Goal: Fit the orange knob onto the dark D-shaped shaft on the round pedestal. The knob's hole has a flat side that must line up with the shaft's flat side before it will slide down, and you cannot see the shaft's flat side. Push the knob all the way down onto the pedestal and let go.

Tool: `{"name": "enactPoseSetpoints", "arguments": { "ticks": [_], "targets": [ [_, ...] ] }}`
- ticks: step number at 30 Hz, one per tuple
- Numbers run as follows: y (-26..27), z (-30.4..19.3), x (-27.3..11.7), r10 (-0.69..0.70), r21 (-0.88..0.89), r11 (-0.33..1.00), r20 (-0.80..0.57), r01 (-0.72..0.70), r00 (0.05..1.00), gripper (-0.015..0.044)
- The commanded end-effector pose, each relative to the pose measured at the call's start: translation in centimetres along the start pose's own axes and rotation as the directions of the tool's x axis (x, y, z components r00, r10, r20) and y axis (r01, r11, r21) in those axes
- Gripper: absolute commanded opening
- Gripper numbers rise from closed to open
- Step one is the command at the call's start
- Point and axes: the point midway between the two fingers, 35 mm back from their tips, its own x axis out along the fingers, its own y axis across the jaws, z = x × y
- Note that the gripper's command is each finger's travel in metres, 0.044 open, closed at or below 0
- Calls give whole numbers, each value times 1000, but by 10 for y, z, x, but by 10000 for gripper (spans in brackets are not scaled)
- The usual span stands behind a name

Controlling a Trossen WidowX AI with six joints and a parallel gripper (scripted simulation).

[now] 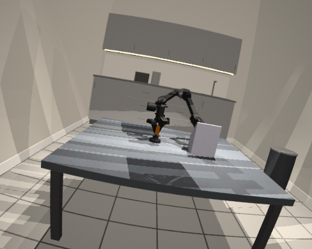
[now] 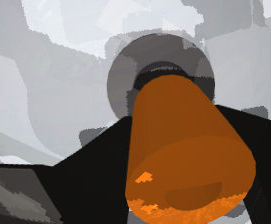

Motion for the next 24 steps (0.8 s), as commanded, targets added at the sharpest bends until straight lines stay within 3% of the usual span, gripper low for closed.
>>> {"name": "enactPoseSetpoints", "arguments": {
  "ticks": [1,7,13,18,24],
  "targets": [
    [2,-1,1,-1,496,869,-3,2,1000,0],
    [2,-2,-1,-1,783,622,-3,3,1000,0],
    [1,-3,-3,-1,963,270,-3,3,1000,0],
    [0,-3,-4,-1,998,-68,-3,3,1000,0],
    [-1,-2,-5,-1,912,-410,-3,2,1000,0]
  ]
}}
